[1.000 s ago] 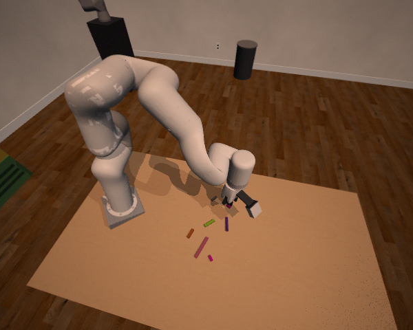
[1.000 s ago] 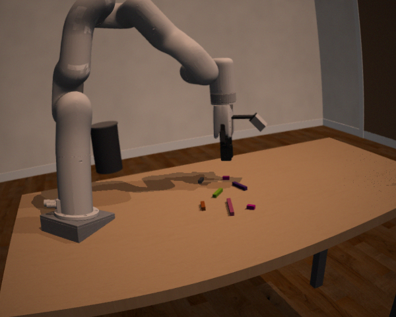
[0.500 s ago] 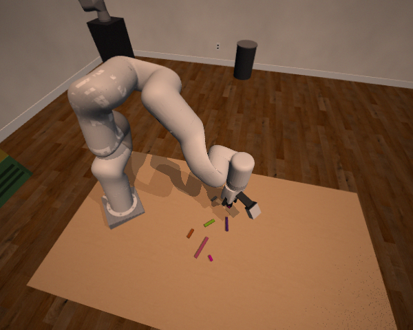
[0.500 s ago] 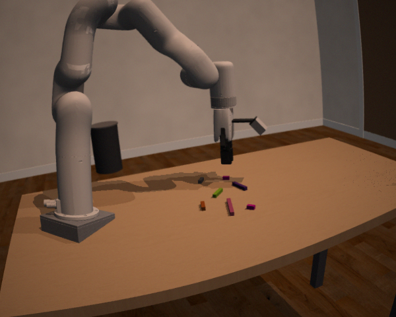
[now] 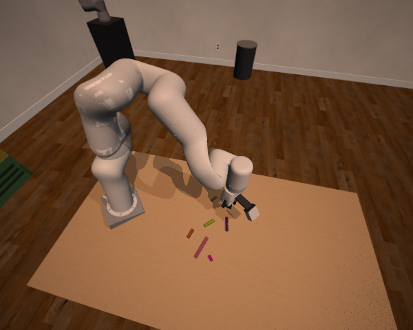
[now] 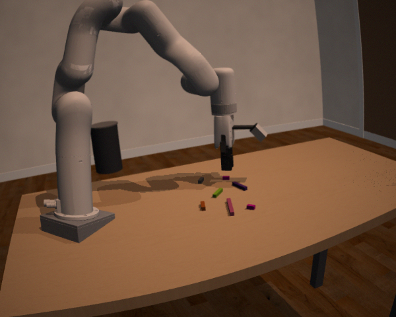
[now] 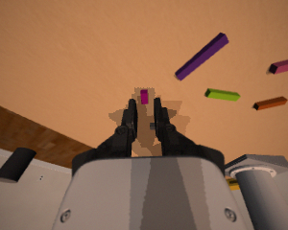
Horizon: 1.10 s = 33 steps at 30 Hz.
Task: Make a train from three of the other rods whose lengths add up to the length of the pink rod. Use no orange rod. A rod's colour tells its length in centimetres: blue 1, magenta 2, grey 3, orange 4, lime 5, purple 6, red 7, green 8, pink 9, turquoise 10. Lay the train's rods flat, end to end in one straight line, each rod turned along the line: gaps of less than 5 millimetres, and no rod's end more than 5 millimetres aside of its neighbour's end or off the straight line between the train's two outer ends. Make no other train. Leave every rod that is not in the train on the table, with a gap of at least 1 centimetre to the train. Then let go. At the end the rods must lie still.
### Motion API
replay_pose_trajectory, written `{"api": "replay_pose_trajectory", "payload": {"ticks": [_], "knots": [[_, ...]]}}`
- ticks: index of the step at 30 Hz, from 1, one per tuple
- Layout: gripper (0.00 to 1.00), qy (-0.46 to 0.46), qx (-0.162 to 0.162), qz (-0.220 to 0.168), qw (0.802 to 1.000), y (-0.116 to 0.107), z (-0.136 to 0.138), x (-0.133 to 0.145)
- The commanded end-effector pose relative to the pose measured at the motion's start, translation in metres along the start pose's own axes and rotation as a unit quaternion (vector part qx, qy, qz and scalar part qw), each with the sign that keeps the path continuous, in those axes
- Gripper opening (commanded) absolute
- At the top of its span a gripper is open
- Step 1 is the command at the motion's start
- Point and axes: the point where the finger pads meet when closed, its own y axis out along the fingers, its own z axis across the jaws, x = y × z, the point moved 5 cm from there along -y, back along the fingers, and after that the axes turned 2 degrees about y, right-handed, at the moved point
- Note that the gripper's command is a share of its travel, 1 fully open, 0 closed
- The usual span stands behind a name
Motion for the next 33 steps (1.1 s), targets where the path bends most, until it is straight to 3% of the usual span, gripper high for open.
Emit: {"api": "replay_pose_trajectory", "payload": {"ticks": [1,33], "knots": [[0.24,0.0,-0.002,0.002,1.0,0.005,-0.001,-0.001],[0.24,0.0,-0.002,0.002,1.0,0.019,-0.001,-0.001]]}}
